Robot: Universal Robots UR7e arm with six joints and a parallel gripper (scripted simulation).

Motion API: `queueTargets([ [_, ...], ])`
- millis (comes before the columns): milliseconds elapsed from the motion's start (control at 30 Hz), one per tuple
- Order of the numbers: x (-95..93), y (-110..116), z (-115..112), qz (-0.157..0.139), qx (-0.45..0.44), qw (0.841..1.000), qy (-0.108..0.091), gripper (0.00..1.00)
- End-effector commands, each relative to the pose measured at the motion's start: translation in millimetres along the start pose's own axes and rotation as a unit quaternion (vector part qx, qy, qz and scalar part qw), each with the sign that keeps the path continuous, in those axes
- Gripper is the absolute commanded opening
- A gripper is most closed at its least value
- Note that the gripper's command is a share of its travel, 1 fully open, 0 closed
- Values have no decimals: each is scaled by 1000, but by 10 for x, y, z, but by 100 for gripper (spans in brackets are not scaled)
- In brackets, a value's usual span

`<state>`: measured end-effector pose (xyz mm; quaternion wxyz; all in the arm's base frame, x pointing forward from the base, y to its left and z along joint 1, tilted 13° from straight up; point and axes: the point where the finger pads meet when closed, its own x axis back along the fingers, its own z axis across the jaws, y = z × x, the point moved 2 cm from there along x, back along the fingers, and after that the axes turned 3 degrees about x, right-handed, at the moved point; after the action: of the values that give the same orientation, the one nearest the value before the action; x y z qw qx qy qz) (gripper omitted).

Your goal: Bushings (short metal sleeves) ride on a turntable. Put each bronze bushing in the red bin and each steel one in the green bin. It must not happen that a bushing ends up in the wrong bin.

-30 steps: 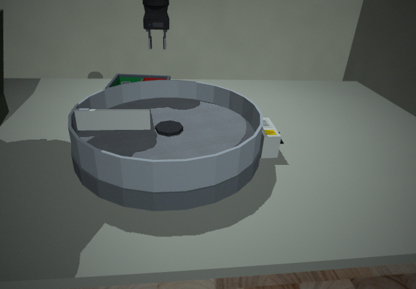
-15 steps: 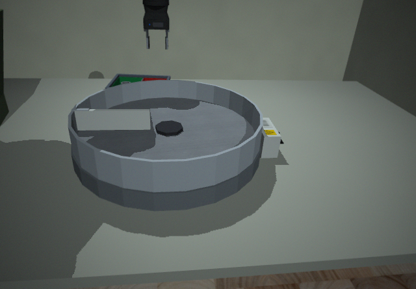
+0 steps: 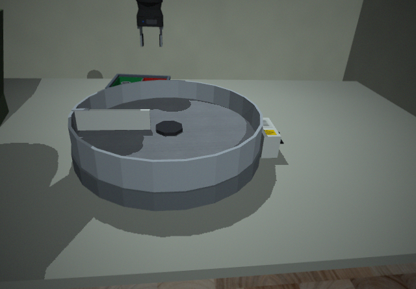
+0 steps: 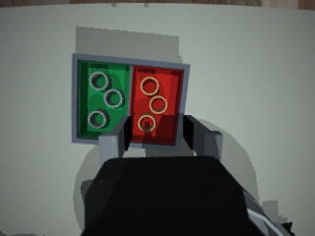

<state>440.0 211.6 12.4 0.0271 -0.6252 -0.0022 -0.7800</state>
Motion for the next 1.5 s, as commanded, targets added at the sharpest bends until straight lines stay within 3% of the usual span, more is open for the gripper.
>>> queueTargets([
  [0, 73, 30, -123, 0, 0, 1000, 1, 100],
  [200, 225, 99, -433, 0, 0, 1000, 1, 100],
  [1467, 222, 98, -430, 0, 0, 1000, 1, 100],
])
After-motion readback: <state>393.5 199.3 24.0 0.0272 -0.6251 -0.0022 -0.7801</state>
